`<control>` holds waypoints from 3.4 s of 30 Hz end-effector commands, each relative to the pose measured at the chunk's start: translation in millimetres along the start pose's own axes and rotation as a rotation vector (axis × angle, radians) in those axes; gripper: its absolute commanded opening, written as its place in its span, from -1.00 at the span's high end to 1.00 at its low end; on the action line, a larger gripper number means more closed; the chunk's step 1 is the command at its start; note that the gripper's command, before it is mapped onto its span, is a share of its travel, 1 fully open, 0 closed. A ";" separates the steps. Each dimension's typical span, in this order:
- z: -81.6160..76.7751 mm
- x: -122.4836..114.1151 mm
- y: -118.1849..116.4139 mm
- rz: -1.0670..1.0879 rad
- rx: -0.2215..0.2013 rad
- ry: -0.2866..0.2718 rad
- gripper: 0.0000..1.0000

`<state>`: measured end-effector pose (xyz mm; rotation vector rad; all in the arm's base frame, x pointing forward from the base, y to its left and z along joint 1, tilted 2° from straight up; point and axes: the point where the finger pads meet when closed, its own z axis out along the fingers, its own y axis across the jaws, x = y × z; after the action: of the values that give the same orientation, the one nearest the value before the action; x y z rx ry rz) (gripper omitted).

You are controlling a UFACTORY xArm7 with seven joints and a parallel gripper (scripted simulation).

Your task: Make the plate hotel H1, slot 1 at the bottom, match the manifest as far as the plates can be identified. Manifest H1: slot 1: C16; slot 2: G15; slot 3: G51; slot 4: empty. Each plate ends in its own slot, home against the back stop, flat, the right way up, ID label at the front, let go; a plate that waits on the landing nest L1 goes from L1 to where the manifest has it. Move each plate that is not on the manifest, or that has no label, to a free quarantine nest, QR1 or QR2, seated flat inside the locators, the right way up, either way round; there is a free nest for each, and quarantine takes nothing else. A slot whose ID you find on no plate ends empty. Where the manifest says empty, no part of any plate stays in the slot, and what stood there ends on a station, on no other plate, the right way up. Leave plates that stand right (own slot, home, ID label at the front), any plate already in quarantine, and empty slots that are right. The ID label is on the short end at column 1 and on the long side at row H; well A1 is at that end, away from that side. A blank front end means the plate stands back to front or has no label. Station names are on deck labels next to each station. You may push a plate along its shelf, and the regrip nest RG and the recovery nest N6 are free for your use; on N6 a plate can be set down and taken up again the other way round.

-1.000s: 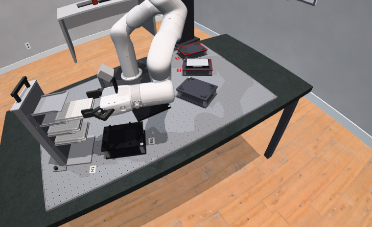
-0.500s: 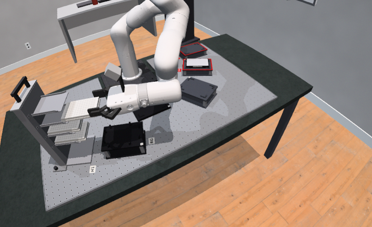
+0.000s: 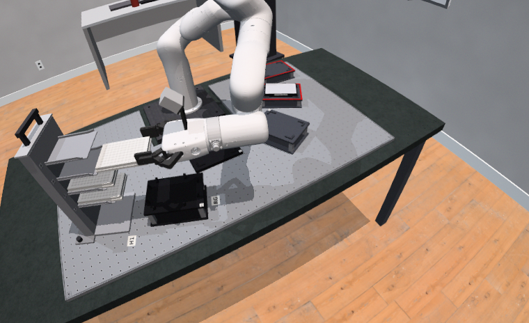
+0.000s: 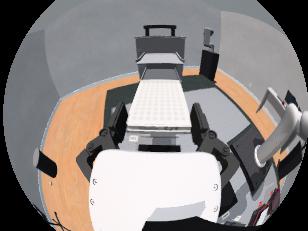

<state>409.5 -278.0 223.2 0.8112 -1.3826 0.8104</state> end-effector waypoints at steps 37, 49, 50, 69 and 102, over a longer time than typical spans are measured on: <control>-59.1 1.9 -0.4 0.004 -0.001 -0.001 1.00; -75.8 1.9 -0.5 0.004 -0.001 -0.001 1.00; -77.5 1.9 -0.5 0.004 -0.001 -0.001 1.00; -80.9 -3.1 -0.5 0.004 -0.001 -0.001 1.00; -81.0 -51.4 -0.6 0.004 -0.001 -0.001 1.00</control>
<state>448.6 -208.7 172.3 0.8106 -1.3823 0.8096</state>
